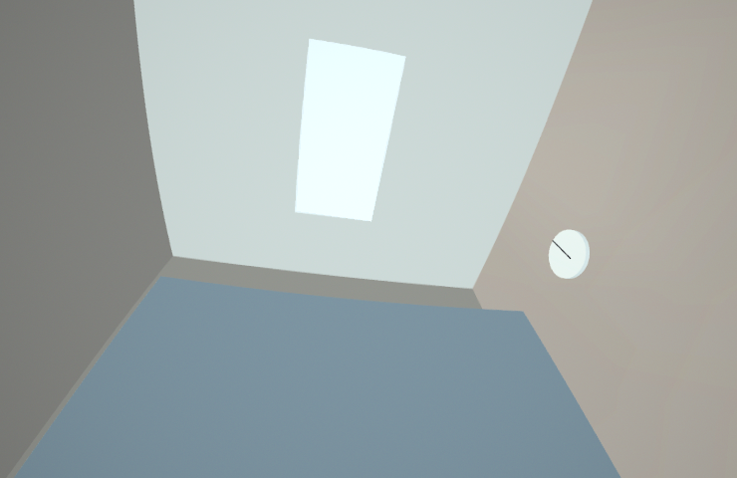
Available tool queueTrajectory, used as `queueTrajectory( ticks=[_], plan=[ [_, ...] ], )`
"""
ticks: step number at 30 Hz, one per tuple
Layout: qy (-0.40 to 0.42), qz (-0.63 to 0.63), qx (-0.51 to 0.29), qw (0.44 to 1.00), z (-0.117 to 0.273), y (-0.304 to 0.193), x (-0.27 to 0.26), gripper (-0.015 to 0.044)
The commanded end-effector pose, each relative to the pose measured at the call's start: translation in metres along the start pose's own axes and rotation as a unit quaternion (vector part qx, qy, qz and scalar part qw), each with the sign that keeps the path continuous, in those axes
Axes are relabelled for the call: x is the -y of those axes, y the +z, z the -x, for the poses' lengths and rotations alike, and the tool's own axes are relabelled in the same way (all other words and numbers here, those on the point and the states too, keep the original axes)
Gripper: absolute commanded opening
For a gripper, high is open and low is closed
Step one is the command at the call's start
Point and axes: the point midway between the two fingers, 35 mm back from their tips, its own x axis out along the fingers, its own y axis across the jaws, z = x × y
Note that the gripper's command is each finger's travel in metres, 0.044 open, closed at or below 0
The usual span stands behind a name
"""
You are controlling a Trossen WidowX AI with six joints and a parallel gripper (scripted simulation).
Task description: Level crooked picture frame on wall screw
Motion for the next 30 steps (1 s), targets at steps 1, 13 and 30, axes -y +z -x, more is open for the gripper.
queueTrajectory(
  ticks=[1,13,30],
  plan=[
    [0.000,0.017,0.001,1.000,-0.0001,-0.0002,-0.0001,0.0000],
    [0.000,0.049,0.001,0.999,-0.0001,-0.0004,-0.0003,0.0000],
    [0.000,0.091,0.001,0.996,0.0000,-0.0007,-0.0004,0.0000]
  ],
)
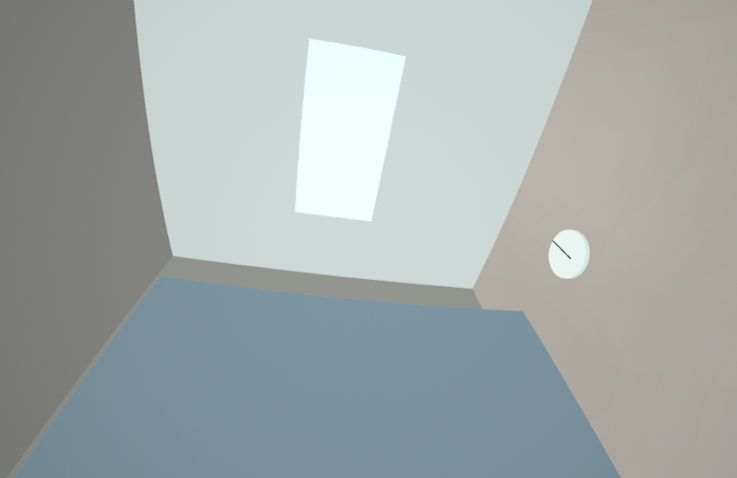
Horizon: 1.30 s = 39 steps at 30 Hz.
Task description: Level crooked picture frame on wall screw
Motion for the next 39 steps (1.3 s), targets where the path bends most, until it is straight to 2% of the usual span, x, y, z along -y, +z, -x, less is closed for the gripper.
queueTrajectory(
  ticks=[1,3,13,18,29,34,39],
  plan=[
    [-0.001,0.010,0.000,1.000,0.000,0.000,0.000,0.0000],
    [-0.001,0.010,0.000,1.000,0.000,0.000,0.000,0.0000],
    [0.000,0.005,0.000,1.000,0.000,0.000,0.000,0.0260],
    [-0.001,-0.003,0.000,1.000,0.006,0.000,-0.002,0.0260],
    [-0.019,-0.122,0.007,0.992,0.098,-0.001,0.003,0.0260],
    [-0.016,-0.116,0.004,0.993,0.092,-0.001,-0.003,0.0260],
    [-0.009,-0.145,0.003,0.989,0.089,0.003,-0.042,0.0260]
  ],
)
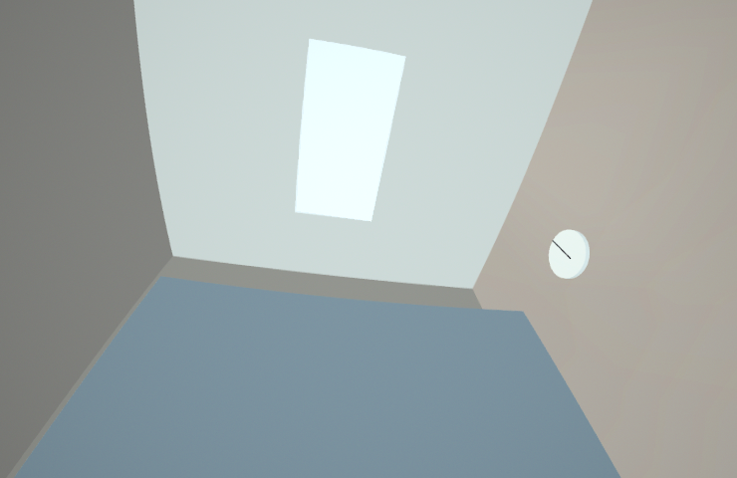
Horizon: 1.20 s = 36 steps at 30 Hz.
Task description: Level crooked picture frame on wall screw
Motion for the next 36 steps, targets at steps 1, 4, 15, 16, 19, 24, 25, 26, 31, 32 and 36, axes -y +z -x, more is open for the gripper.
queueTrajectory(
  ticks=[1,4,15,16,19,24,25,26,31,32,36],
  plan=[
    [0.013,-0.023,-0.005,1.000,0.002,-0.005,-0.034,0.0260],
    [0.017,-0.041,-0.007,0.999,0.012,-0.008,-0.060,0.0260],
    [0.028,-0.062,-0.010,0.998,0.038,-0.010,-0.095,0.0260],
    [0.024,-0.066,-0.010,0.998,0.040,-0.010,-0.095,0.0260],
    [0.022,-0.067,-0.010,0.997,0.041,-0.010,-0.095,0.0260],
    [0.022,-0.067,-0.010,0.997,0.041,-0.010,-0.095,0.0260],
    [0.022,-0.067,-0.010,0.997,0.041,-0.010,-0.095,0.0260],
    [0.022,-0.067,-0.010,0.997,0.041,-0.010,-0.095,0.0260],
    [0.022,-0.067,-0.010,0.997,0.041,-0.010,-0.095,0.0260],
    [0.022,-0.067,-0.010,0.997,0.041,-0.010,-0.095,0.0260],
    [0.022,-0.067,-0.010,0.997,0.041,-0.010,-0.095,0.0260]
  ],
)
